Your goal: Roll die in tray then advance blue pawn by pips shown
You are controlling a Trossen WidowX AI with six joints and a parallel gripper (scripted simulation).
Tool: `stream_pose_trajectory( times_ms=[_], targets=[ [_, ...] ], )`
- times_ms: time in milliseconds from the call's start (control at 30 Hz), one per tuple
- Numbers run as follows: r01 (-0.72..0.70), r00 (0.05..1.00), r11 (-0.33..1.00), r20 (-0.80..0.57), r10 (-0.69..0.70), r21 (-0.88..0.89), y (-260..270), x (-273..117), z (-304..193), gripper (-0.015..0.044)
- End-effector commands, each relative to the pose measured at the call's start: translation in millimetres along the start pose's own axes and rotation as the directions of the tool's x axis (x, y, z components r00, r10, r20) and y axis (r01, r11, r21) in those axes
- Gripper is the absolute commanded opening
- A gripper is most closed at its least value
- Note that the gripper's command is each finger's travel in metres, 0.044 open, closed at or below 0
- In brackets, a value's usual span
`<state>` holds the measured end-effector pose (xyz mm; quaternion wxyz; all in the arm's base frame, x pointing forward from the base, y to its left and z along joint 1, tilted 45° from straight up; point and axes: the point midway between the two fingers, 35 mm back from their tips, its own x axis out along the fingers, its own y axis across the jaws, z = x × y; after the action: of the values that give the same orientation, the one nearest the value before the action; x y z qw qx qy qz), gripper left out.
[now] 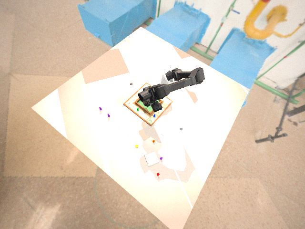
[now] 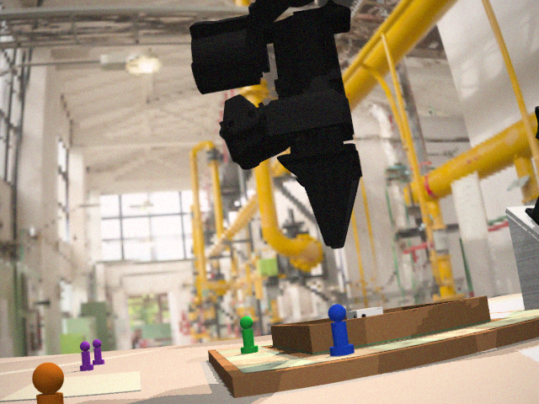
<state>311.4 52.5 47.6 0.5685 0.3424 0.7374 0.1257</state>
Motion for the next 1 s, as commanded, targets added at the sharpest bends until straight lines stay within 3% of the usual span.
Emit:
stream_pose_trajectory(
  times_ms=[0,600,967],
  targets=[
    [-0.048,0.998,0.583,-0.014,0.062,-0.811,67.1,11.8,2.5,0.0200],
    [-0.048,0.998,0.566,-0.015,0.063,-0.823,70.1,11.9,-1.4,0.0200],
    [-0.048,0.998,0.566,-0.015,0.063,-0.823,71.6,32.6,-1.5,0.0200]
  ],
)
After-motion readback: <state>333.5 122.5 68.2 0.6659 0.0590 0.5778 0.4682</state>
